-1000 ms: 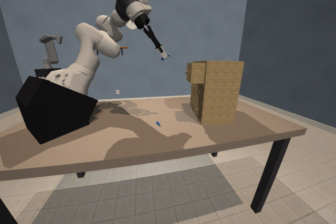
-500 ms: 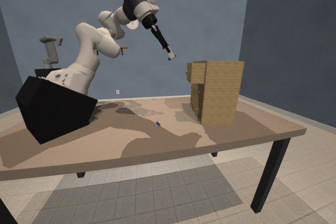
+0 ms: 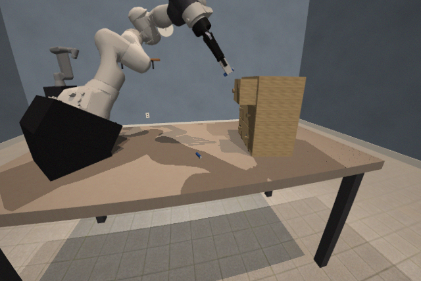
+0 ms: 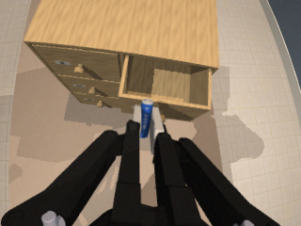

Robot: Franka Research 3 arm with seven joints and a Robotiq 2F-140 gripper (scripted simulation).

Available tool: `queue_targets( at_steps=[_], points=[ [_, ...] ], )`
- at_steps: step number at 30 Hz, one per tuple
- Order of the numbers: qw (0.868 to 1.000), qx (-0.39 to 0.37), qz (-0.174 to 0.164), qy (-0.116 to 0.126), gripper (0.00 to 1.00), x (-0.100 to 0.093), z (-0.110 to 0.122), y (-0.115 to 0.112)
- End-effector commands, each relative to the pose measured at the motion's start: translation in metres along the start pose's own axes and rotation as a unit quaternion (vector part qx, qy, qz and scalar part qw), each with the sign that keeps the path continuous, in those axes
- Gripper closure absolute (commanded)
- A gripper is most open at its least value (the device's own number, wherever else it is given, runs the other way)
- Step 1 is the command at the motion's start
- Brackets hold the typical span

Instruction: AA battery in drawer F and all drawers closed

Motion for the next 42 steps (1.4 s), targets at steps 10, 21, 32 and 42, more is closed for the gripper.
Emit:
queue_targets(
  at_steps=[10, 21, 32, 42],
  points=[
    [1.0, 0.003, 0.006, -0.006, 0.94, 0.022, 0.004, 0.036],
    [1.0, 0.003, 0.006, -0.006, 0.94, 0.033, 0.005, 0.052],
    [1.0, 0.003, 0.006, -0.006, 0.94, 0.036, 0.005, 0.058],
    [1.0, 0.003, 0.006, -0.006, 0.94, 0.037, 0.005, 0.058]
  ],
)
Point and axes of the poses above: the point where the finger pads meet when closed, its own x axis out along the fingers, its own z axis across the jaws, y = z × x, the point moved 4 cm from there along -x, back along the fingers
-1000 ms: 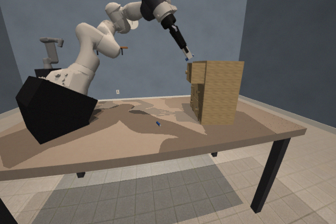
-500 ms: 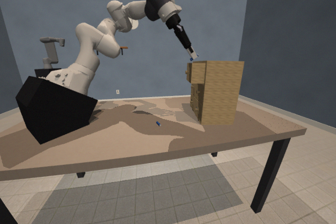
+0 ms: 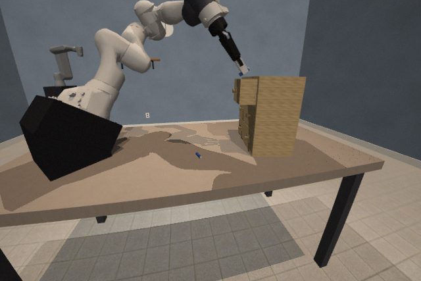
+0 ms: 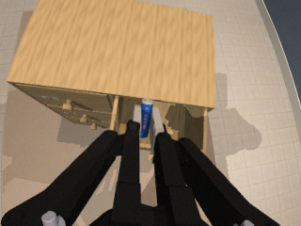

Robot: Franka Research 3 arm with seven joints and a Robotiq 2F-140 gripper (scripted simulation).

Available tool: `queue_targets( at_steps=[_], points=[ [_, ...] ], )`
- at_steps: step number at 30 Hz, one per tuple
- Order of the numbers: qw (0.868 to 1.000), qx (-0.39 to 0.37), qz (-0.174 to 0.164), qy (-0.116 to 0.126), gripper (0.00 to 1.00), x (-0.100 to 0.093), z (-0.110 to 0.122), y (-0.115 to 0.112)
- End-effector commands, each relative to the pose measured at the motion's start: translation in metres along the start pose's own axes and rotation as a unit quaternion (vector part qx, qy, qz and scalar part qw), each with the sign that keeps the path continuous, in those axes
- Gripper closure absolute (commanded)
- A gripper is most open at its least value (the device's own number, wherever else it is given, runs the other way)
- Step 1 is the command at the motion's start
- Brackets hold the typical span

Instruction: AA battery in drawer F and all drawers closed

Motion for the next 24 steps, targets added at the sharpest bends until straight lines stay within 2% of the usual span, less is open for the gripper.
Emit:
queue_targets(
  at_steps=[1, 24],
  points=[
    [1.0, 0.003, 0.002, 0.0, 0.94, 0.0003, 0.0, 0.0015],
    [1.0, 0.003, 0.002, 0.0, 0.94, 0.0002, -0.0007, 0.0036]
  ],
)
Point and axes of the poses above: the point where the finger pads meet when closed, its own x axis out along the fingers, its own z axis across the jaws, y = z × x, the point moved 4 cm from there along -x, back along the fingers
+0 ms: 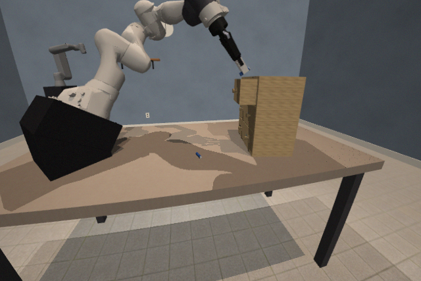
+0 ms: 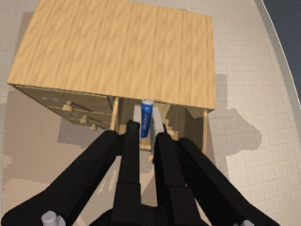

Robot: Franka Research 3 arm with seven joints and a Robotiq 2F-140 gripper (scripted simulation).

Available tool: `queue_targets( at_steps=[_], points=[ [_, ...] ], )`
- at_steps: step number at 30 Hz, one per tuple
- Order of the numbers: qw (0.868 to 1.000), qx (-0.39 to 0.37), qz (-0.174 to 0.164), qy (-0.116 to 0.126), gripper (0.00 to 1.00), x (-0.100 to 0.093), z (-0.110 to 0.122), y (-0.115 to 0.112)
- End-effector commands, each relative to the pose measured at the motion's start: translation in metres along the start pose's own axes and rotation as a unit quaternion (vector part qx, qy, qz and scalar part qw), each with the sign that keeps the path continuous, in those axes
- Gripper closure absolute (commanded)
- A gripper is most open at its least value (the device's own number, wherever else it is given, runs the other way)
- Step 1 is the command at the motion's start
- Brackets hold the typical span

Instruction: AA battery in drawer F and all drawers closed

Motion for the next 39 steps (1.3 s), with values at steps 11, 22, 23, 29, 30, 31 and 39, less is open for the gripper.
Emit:
queue_targets(
  at_steps=[11, 22, 23, 29, 30, 31, 39],
  points=[
    [1.0, 0.002, 0.001, 0.0, 0.94, 0.0004, -0.0004, 0.0018],
    [1.0, 0.002, 0.001, 0.0, 0.85, 0.0004, -0.0004, 0.0018],
    [1.0, 0.002, 0.001, 0.0, 0.85, 0.0004, -0.0004, 0.0018],
    [1.0, 0.002, 0.001, 0.0, 0.0, 0.0004, -0.0004, 0.0018],
    [1.0, 0.002, 0.001, 0.0, 0.0, 0.0004, -0.0004, 0.0018],
    [1.0, 0.002, 0.001, 0.0, 0.0, 0.0004, -0.0004, 0.0018],
    [1.0, 0.002, 0.001, 0.0, 0.0, 0.0004, -0.0004, 0.0017]
  ],
)
Point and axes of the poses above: the point where the finger pads meet when closed, its own x axis out along the fingers, its own z axis across the jaws, y = z × x, the point moved 4 cm from there along -x, back along the fingers
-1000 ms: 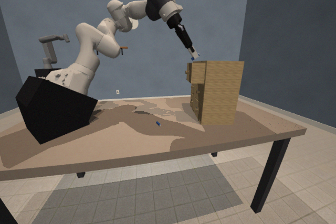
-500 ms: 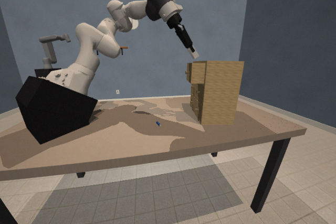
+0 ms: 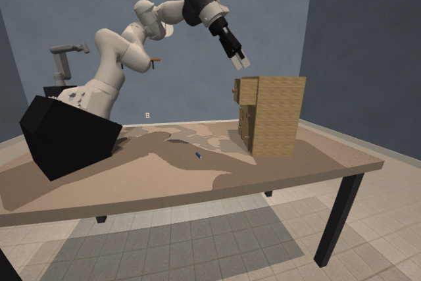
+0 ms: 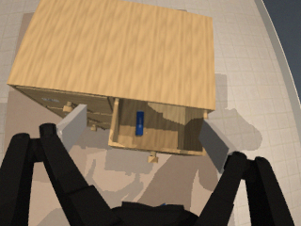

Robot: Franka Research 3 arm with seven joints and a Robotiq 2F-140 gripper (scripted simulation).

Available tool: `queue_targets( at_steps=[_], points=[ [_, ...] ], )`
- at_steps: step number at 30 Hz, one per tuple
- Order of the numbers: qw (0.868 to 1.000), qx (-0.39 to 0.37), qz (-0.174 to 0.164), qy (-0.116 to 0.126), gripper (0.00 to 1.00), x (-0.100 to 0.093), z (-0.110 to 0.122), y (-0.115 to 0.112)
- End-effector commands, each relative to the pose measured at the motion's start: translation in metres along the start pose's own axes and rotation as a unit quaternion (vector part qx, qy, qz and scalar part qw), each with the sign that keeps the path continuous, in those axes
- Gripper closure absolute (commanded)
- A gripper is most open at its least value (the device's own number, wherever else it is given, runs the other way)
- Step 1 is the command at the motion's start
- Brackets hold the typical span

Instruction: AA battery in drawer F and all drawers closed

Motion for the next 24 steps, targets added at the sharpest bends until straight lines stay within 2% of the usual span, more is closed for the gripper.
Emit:
queue_targets(
  at_steps=[1, 14, 24],
  points=[
    [1.0, 0.001, 0.0, 0.0, 0.0, 0.0, 0.0, 0.001],
    [1.0, 0.001, 0.0, 0.0, 0.0, -0.01, 0.0, -0.012],
    [1.0, 0.001, 0.0, 0.0, 0.0, -0.04, 0.0, -0.051]
  ],
)
Point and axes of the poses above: the point where the finger pads meet when closed, its own x axis out along the fingers, its own z axis across the jaws, y = z × x, the point moved 4 cm from there along -x, back along the fingers
